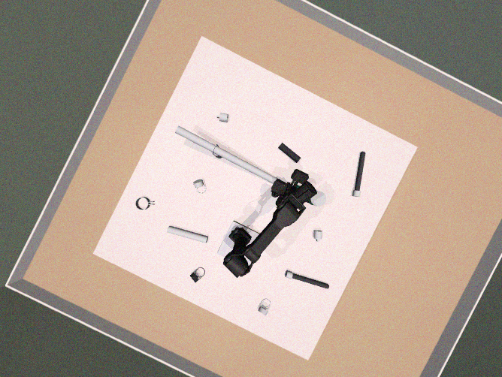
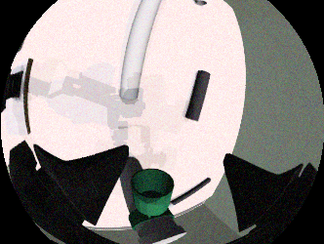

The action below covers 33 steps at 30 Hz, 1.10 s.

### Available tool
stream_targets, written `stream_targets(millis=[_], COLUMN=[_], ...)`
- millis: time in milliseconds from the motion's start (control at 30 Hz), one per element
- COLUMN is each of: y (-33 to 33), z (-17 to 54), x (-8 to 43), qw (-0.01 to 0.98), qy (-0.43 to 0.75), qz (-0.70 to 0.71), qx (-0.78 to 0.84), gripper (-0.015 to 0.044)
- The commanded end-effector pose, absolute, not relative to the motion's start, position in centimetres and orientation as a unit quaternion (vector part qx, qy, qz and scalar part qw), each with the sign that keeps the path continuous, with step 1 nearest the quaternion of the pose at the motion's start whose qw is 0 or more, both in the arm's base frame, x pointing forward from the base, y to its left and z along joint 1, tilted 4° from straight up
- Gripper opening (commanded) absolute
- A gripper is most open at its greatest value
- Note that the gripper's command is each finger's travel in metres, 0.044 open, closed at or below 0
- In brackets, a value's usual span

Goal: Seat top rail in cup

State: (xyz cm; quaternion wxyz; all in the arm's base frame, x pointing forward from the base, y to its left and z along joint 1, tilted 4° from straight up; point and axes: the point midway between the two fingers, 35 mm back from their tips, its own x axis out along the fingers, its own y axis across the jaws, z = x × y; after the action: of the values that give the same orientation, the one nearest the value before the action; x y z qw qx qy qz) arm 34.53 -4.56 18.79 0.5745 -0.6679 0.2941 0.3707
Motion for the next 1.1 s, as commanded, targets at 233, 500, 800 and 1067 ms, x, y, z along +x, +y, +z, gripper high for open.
stream_targets(millis=[233, 500, 800, 1067], y=[-0.2, 4.7, 7.3, 7.6], z=[21.6, 25.0, 27.1, 27.3], x=[34.0, 32.2, 30.5, 30.3], qw=[0.721, 0.839, 0.872, 0.875], qy=[0.379, 0.451, 0.472, 0.474], qz=[0.293, 0.167, 0.085, 0.071], qx=[-0.501, -0.255, -0.096, -0.071], gripper=[0.044, 0.044, 0.044, 0.044])
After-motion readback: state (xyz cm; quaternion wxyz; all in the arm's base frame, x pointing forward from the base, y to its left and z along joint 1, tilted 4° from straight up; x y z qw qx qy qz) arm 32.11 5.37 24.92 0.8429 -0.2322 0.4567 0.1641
